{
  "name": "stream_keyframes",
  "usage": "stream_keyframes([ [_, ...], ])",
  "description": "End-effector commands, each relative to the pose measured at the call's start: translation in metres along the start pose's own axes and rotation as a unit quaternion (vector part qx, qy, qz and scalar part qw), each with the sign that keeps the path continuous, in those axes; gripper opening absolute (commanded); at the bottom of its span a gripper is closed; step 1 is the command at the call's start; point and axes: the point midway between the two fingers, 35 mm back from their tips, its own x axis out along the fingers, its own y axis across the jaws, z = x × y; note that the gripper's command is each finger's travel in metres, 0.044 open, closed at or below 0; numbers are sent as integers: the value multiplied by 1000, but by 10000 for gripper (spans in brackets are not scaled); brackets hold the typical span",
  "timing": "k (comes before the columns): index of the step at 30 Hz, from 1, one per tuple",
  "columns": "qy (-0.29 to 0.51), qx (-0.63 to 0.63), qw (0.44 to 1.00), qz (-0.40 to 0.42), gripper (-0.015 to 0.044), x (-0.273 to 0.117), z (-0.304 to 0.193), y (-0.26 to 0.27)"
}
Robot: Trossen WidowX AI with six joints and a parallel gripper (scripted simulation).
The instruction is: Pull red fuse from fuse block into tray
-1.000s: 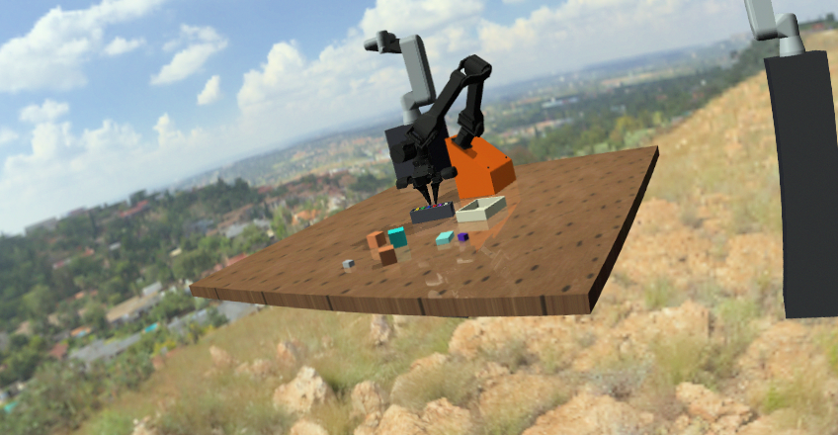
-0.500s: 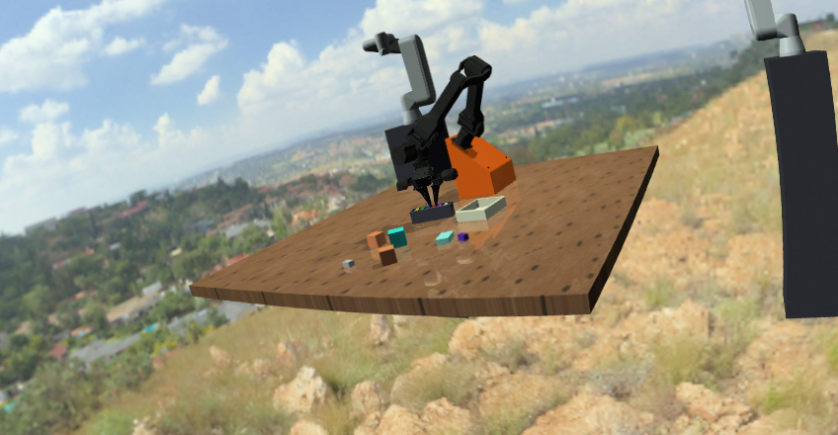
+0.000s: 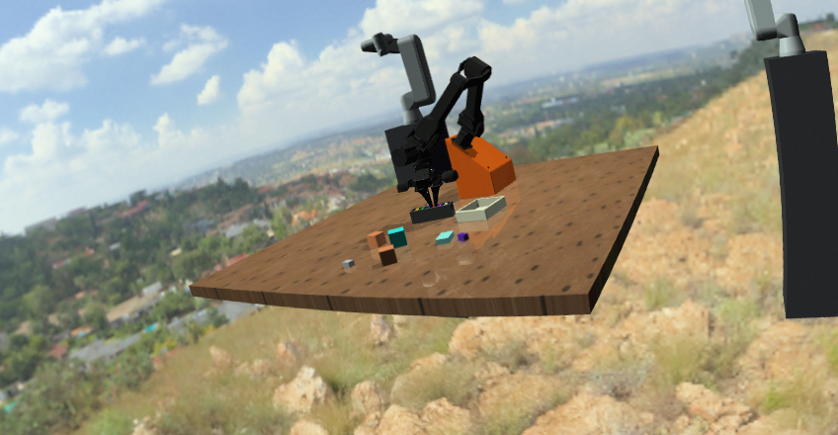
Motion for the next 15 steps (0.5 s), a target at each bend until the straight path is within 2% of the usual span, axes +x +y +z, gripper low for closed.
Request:
stream_keyframes([
  [1,0,0,1000,0,24,0,0,0],
  [5,0,0,1000,0,0,0,0,0],
  [15,0,0,1000,0,0,-3,0,0],
])
